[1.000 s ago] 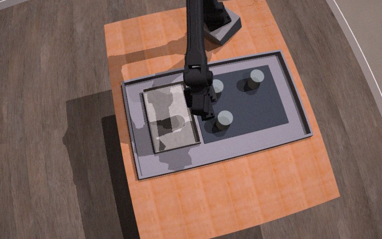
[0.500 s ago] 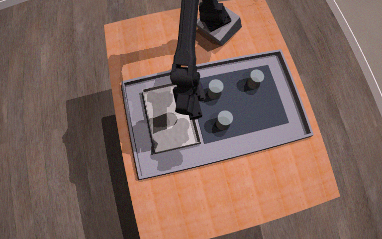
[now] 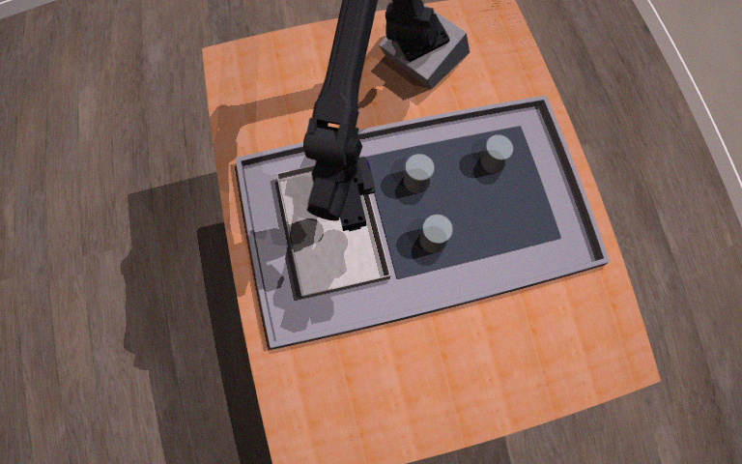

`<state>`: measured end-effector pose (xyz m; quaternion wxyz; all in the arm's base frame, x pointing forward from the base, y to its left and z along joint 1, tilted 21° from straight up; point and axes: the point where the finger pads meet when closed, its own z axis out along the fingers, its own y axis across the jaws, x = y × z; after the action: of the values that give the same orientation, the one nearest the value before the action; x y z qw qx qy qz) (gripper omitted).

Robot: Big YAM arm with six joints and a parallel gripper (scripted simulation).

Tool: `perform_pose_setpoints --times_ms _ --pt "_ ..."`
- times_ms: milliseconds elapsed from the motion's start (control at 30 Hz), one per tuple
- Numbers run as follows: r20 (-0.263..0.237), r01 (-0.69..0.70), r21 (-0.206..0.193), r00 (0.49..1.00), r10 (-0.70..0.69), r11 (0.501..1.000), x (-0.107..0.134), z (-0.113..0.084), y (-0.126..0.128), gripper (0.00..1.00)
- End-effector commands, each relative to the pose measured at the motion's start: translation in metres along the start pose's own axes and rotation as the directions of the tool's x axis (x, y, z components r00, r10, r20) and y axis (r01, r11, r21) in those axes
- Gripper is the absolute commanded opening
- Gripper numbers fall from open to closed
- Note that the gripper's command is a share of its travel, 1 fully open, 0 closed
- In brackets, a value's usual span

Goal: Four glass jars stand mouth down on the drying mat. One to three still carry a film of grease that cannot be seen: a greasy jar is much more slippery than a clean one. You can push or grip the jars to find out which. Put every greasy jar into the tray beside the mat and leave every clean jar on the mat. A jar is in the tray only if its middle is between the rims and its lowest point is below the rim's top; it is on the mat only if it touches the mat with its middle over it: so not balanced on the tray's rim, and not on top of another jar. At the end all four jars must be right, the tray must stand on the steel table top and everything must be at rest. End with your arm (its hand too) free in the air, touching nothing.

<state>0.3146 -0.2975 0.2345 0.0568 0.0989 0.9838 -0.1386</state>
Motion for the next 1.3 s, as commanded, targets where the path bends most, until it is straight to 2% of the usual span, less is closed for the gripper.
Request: perform_pose_setpoints --times_ms 0,100,333,367,667,1267 --pt "0.071 0.008 0.036 0.997 -0.011 0.999 -0.017 -0.031 -0.025 0.0" --pt "0.071 0.008 0.036 0.997 -0.011 0.999 -0.015 -0.031 -0.035 0.0" --pt "0.071 0.008 0.036 0.997 -0.011 0.999 -0.015 -0.031 -0.035 0.0" --pt "0.071 0.008 0.036 0.997 -0.011 0.999 -0.018 -0.035 -0.045 0.0" --pt "0.071 0.008 0.036 0.997 -0.011 0.999 -0.018 -0.035 -0.045 0.0" --pt "0.071 0.008 0.036 0.997 -0.011 0.999 -0.021 0.007 -0.046 0.0"
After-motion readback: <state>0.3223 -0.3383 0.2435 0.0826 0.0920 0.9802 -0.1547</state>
